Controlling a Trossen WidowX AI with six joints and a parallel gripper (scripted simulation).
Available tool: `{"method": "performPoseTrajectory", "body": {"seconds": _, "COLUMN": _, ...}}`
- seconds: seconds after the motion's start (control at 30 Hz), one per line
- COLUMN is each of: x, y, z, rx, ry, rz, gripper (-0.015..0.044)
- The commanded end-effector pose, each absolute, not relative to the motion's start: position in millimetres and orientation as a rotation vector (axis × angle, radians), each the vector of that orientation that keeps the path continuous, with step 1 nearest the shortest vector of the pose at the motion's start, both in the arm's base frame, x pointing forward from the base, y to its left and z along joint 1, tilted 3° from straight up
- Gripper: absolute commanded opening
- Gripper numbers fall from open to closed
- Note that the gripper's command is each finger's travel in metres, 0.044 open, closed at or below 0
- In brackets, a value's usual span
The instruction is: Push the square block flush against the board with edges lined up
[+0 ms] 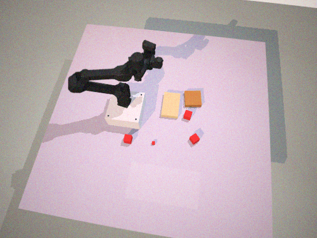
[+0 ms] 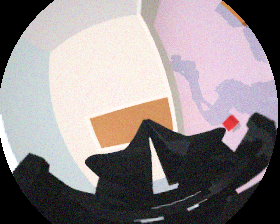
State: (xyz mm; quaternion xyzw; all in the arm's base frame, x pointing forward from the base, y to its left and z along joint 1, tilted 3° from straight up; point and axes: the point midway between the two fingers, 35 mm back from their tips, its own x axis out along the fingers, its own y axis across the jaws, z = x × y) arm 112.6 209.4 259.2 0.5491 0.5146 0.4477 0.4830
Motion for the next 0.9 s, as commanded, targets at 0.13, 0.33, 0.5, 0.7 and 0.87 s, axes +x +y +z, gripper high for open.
{"method": "performPoseTrajectory", "body": {"seconds": 0.13, "x": 132.1, "y": 217.9, "z": 251.5, "rx": 1.226, "ry": 1.17, "rz": 1.055, "gripper": 0.0}}
{"method": "performPoseTrajectory", "body": {"seconds": 0.33, "x": 147.4, "y": 224.3, "z": 240.6, "rx": 1.115, "ry": 1.113, "rz": 1.022, "gripper": 0.0}}
{"method": "performPoseTrajectory", "body": {"seconds": 0.5, "x": 159.1, "y": 229.0, "z": 230.4, "rx": 1.012, "ry": 1.074, "rz": 0.997, "gripper": 0.0}}
{"method": "performPoseTrajectory", "body": {"seconds": 0.7, "x": 171.9, "y": 234.0, "z": 216.9, "rx": 0.878, "ry": 1.039, "rz": 0.972, "gripper": 0.0}}
{"method": "performPoseTrajectory", "body": {"seconds": 0.87, "x": 181.7, "y": 237.5, "z": 204.5, "rx": 0.757, "ry": 1.017, "rz": 0.954, "gripper": 0.0}}
